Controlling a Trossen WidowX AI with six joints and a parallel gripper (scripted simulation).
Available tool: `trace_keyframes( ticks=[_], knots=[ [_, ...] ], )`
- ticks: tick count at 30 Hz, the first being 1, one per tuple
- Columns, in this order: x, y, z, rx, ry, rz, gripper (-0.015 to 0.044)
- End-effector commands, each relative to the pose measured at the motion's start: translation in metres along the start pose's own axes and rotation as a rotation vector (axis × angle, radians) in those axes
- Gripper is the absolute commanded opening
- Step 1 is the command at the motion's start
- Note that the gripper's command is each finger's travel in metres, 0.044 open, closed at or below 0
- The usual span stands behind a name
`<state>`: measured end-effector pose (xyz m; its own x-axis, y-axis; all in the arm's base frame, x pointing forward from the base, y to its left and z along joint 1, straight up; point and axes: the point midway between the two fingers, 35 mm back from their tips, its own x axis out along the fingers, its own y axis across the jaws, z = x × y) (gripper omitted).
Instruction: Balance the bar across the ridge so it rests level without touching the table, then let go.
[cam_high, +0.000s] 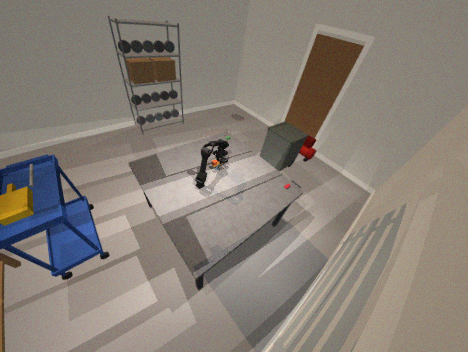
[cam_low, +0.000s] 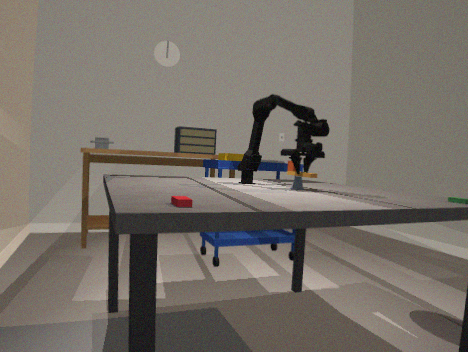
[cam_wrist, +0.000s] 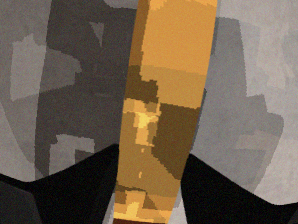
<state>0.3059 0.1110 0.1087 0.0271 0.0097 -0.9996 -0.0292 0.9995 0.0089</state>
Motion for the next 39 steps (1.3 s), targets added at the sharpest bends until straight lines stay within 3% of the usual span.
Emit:
trace_keyframes(
  ticks=[1,2,9,39],
  knots=[
    [0.0,0.0,0.0,0.0,0.0,0.0,0.0],
    [0.0,0.0,0.0,0.0,0.0,0.0,0.0],
    [0.0,0.0,0.0,0.0,0.0,0.0,0.0167],
    [0.0,0.0,0.0,0.0,0.0,0.0,0.0171]
  ],
)
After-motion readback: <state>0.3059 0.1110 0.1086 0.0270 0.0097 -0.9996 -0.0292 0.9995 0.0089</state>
